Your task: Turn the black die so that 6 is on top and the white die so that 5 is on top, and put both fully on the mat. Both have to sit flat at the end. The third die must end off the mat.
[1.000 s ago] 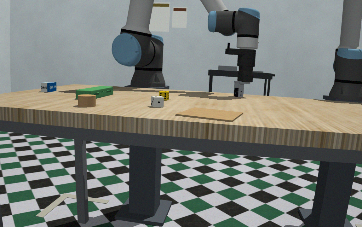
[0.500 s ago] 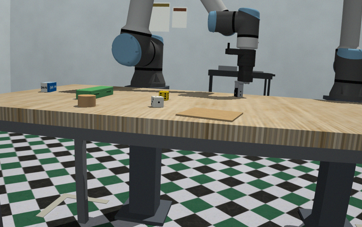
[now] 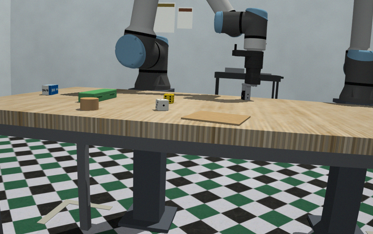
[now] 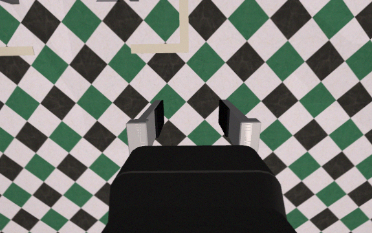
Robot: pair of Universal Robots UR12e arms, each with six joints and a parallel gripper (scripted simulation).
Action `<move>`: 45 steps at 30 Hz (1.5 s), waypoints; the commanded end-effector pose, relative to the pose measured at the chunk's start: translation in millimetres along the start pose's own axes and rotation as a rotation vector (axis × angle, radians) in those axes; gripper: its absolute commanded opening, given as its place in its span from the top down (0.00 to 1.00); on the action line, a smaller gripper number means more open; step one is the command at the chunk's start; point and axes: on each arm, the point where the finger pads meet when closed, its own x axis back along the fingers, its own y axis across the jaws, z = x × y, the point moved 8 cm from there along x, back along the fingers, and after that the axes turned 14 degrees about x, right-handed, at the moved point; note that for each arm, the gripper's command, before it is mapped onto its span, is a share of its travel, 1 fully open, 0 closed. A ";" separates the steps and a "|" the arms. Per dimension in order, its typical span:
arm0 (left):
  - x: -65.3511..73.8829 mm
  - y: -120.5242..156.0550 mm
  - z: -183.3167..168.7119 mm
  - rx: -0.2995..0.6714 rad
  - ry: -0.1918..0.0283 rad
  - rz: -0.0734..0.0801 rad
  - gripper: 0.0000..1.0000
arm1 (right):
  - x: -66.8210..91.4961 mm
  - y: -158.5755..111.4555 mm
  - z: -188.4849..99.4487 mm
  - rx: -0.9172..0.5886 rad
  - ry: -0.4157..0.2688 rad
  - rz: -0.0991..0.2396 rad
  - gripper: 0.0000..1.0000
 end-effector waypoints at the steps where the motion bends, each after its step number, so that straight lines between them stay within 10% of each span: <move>1: 0.7 -0.2 -0.4 0.000 -0.001 0.001 0.00 | 0.5 -0.4 -0.3 0.000 -0.001 0.001 0.43; 17: 0.7 -0.2 -0.4 0.000 -0.001 0.001 0.00 | 14.3 -0.4 -0.3 0.000 -0.001 0.001 0.43; 30: 0.7 -0.2 -0.4 0.000 -0.001 0.001 0.00 | 96.7 -0.3 -0.3 0.000 -0.001 0.001 0.43; 45: 0.7 -0.2 -0.4 0.000 -0.001 0.001 0.00 | 99.7 -0.6 -0.6 -0.020 -0.001 0.001 0.43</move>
